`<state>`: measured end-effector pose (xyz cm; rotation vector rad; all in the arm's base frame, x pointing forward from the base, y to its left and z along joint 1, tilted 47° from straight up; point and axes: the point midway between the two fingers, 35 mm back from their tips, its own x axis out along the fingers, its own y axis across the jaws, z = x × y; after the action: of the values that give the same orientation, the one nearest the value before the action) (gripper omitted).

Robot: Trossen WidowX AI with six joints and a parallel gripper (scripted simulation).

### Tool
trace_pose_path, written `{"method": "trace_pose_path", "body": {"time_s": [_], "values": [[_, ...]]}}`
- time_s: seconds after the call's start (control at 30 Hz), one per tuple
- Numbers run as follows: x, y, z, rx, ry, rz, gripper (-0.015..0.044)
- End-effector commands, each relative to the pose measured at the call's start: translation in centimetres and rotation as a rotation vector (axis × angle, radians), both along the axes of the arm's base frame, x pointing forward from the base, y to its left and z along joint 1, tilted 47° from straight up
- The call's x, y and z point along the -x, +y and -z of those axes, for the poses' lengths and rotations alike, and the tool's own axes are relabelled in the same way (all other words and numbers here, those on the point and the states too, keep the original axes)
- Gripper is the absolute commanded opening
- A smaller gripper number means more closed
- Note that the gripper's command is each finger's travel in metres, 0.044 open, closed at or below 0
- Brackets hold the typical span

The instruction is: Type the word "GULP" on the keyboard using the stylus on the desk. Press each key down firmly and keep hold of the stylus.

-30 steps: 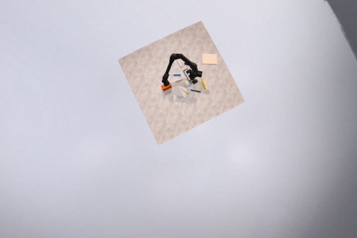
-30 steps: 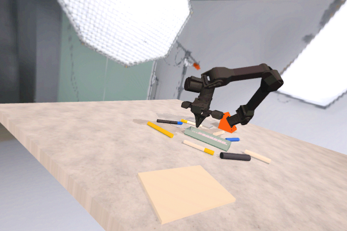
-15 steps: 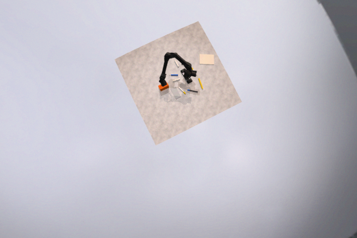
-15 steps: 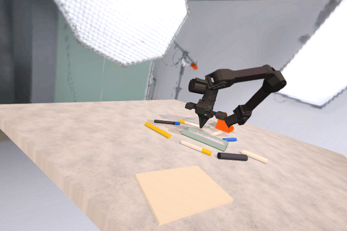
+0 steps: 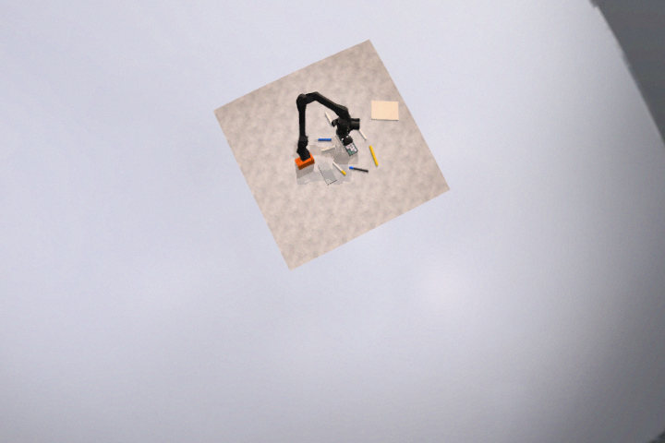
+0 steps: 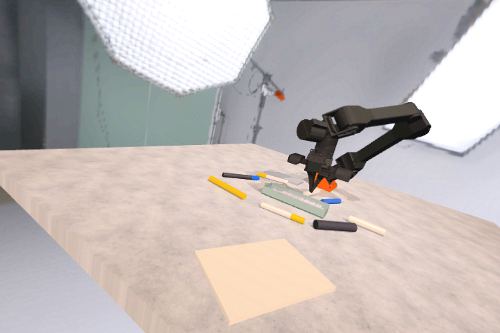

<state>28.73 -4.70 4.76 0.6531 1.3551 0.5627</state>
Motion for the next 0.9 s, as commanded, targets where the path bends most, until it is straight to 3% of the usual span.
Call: {"method": "trace_pose_path", "body": {"time_s": [0.0, 0.23, 0.43, 0.73, 0.87], "values": [[0.3, 0.4, 0.0, -0.010, 0.014, 0.004, 0.0000], [0.3, 0.2, -0.1, -0.010, 0.014, 0.004, 0.0000], [1.1, -3.9, -4.1, -0.008, 0.016, 0.004, 0.0000], [0.9, -3.7, -3.7, -0.007, 0.012, 0.014, 0.0000], [1.2, -3.4, -3.9, 0.004, 0.017, 0.036, 0.0105]]}}
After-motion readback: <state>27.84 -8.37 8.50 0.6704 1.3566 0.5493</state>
